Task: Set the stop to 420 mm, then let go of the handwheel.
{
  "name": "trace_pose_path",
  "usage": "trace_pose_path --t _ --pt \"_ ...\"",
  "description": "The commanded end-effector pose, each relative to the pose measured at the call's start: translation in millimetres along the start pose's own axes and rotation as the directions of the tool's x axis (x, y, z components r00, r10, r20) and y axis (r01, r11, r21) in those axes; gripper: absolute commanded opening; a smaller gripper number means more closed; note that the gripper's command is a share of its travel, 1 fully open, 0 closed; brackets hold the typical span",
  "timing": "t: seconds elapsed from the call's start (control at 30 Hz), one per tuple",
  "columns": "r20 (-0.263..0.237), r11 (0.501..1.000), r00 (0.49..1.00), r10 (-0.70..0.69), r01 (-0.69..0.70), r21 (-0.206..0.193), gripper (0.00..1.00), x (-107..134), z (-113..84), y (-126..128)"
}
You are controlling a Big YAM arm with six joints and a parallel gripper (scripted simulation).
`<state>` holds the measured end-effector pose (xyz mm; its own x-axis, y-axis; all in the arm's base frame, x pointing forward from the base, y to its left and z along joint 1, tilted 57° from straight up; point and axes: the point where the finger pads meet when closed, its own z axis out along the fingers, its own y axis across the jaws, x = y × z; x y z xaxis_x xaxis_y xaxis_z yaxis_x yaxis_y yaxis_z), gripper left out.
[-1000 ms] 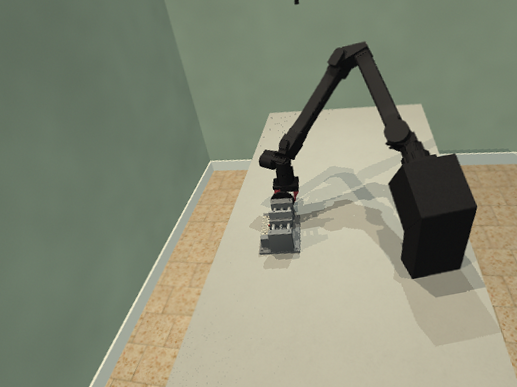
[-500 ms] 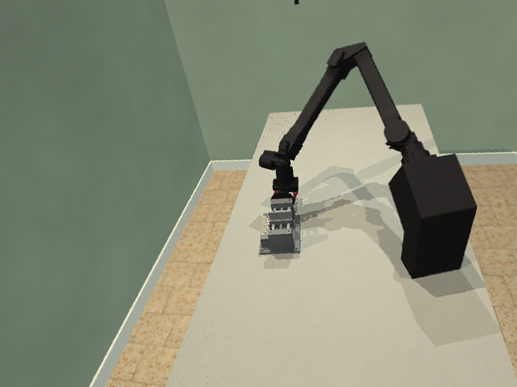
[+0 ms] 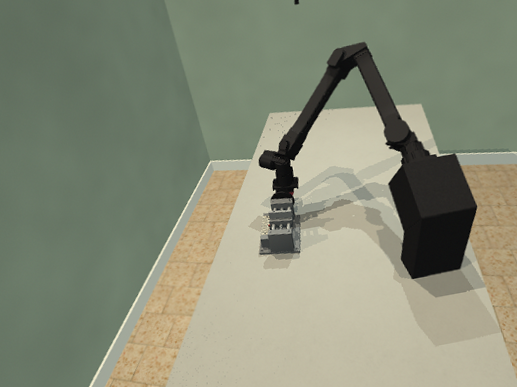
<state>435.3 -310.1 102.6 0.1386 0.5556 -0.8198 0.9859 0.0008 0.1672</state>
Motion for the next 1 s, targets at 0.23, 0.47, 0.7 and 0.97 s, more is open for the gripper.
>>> trace_pose_path --t 0.23,0.47,0.7,0.97 --pt "0.012 1.000 1.000 0.013 -0.013 -0.022 0.06 -8 -6.8 9" --pt "0.012 1.000 1.000 0.013 -0.013 -0.022 0.06 -8 -6.8 9" --pt "0.011 1.000 1.000 0.011 -0.011 -0.020 0.06 -7 -4.8 11" --pt "0.003 1.000 1.000 -0.005 0.005 -0.003 0.06 -4 9.0 21"
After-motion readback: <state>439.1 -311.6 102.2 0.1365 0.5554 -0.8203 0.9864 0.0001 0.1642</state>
